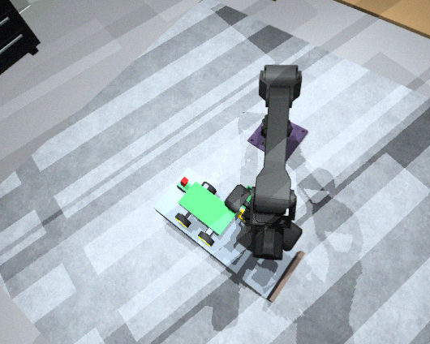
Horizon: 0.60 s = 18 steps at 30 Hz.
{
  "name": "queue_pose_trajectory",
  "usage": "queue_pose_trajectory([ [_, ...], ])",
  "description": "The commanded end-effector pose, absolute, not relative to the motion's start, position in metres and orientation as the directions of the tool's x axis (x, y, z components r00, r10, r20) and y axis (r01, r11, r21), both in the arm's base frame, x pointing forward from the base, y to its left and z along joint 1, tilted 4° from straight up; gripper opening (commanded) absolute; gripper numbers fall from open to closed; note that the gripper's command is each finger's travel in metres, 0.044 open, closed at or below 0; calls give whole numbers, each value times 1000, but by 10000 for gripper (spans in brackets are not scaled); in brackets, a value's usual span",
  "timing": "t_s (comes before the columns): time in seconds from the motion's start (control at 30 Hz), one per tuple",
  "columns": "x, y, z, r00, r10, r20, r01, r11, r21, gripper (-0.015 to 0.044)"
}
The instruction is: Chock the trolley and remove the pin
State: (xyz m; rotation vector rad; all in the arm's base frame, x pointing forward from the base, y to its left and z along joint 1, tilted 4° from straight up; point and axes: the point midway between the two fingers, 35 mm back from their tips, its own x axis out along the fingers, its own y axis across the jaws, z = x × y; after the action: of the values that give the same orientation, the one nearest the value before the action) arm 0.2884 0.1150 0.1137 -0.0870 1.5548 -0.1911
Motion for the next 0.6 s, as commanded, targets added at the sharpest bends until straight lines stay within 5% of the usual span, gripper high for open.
queue_pose_trajectory([
  [0.0,288,110,115,10,-178,-984,64,982,-177,0],
  [0.57,287,100,116,6,-175,-985,67,982,-174,0],
])
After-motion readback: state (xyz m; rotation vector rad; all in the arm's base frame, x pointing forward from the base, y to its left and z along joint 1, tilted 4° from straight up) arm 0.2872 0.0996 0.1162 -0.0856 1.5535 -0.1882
